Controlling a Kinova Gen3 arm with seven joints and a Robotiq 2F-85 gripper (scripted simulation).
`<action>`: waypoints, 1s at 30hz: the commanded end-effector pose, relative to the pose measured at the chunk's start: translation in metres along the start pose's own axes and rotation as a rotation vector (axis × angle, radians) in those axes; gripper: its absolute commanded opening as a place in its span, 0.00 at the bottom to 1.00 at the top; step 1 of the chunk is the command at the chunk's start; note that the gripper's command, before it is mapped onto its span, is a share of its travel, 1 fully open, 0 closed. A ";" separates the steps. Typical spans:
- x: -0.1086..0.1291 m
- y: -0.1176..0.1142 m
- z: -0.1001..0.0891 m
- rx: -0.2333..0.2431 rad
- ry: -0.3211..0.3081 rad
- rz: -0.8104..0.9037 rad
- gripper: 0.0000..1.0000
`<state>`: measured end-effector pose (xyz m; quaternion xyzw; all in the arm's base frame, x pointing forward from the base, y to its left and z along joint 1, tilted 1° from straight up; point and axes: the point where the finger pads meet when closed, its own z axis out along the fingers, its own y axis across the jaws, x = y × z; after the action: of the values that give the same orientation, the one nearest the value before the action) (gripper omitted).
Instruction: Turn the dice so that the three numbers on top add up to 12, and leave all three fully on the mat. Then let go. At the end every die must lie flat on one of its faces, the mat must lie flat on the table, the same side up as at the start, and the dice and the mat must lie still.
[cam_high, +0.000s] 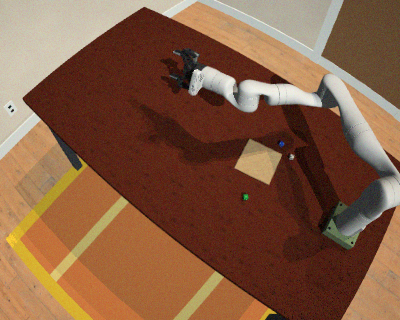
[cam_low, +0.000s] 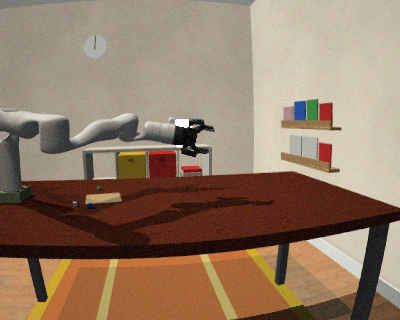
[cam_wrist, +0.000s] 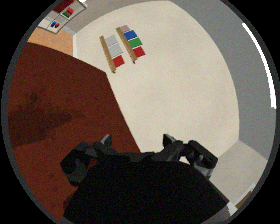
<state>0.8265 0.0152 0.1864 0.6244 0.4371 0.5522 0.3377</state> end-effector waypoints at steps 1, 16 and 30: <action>0.005 0.001 0.000 -0.001 0.010 -0.011 1.00; 0.072 -0.024 -0.011 0.042 0.186 -0.233 1.00; 0.118 -0.058 -0.028 0.097 0.336 -0.438 1.00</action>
<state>0.7888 0.1448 0.1811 0.4321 0.6377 0.5400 0.3392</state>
